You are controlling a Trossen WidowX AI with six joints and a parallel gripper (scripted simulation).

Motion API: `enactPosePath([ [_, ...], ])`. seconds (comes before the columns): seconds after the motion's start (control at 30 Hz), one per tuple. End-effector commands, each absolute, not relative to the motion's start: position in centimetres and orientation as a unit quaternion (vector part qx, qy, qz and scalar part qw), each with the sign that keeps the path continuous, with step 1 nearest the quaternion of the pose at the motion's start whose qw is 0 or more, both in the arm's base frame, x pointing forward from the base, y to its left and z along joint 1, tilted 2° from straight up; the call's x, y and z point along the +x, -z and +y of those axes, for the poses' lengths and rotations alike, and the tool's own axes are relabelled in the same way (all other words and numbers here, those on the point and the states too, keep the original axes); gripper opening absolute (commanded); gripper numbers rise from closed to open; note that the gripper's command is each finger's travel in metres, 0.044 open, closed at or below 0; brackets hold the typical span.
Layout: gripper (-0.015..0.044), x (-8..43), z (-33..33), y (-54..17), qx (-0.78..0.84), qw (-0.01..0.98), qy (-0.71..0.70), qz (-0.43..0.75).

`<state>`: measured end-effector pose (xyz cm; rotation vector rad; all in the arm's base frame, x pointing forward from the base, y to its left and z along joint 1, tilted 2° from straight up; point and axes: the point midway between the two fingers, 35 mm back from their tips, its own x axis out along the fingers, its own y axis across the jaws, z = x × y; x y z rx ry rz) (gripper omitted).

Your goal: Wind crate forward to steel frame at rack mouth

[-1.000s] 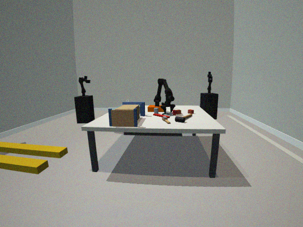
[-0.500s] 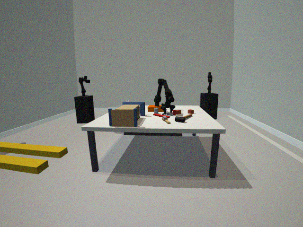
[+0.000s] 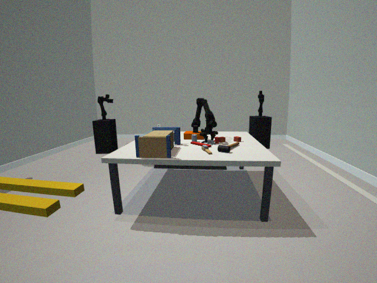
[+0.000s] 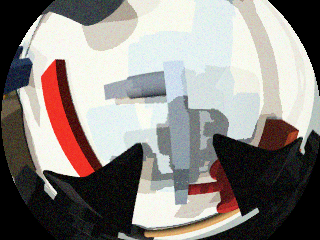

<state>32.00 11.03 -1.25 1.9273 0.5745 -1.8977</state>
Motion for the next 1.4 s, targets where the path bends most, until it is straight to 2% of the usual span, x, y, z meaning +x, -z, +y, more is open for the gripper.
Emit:
enactPosePath([
  [0.0, 0.0280, 32.00, 11.03, 1.19, 0.685, 0.187, 0.674, 0.204],
  [1.37, 0.0007, 32.00, 11.03, 1.19, 0.685, 0.187, 0.674, 0.204],
])
